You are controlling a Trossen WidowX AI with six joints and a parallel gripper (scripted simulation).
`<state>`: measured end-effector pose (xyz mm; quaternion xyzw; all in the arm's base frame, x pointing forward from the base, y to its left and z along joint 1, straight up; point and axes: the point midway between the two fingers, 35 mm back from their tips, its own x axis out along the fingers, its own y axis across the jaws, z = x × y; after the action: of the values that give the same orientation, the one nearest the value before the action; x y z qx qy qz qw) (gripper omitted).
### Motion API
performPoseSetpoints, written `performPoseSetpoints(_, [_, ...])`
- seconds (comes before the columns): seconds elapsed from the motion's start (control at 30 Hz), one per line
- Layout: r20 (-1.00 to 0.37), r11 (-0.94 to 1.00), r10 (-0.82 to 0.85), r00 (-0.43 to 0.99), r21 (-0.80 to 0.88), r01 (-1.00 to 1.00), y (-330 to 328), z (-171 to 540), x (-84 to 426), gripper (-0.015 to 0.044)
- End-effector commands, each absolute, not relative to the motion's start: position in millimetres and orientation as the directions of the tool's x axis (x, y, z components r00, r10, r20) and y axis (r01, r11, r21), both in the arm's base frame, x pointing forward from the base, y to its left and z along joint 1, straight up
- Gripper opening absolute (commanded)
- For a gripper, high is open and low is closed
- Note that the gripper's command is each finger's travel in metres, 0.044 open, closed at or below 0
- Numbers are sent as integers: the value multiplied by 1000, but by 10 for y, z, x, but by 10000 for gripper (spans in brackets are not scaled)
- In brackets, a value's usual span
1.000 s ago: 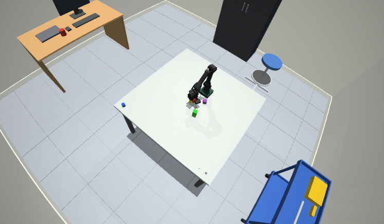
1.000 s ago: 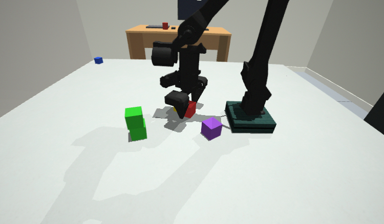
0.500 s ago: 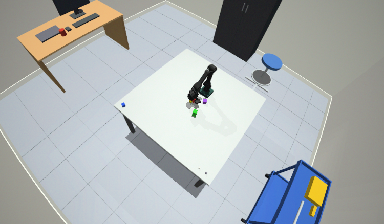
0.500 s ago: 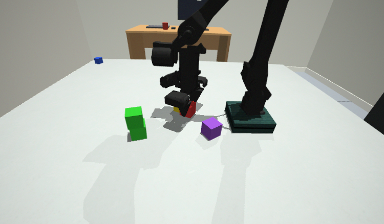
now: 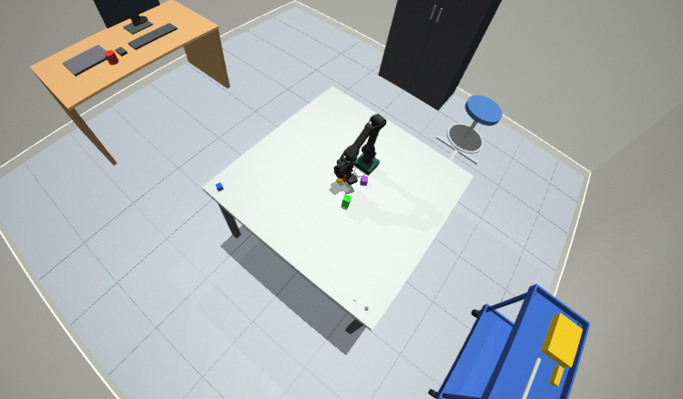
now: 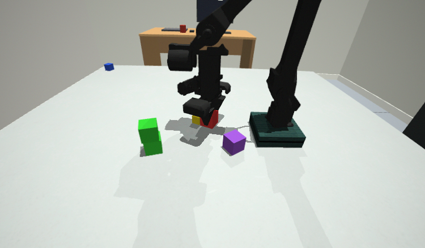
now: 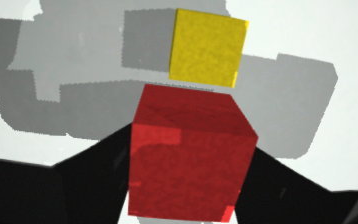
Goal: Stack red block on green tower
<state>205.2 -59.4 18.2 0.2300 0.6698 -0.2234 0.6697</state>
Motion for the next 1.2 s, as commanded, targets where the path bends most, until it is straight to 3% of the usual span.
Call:
performPoseSetpoints(0.0, [-1000,795,0,23,14,606,-607,365,2084,0])
performPoseSetpoints(0.6, [-1000,795,0,23,14,606,-605,1244,2061,0])
performPoseSetpoints(0.9, [-1000,795,0,23,14,606,-601,1274,2074,0])
performPoseSetpoints(1.17, [-1000,795,1,26,16,606,-521,1359,2412,0])
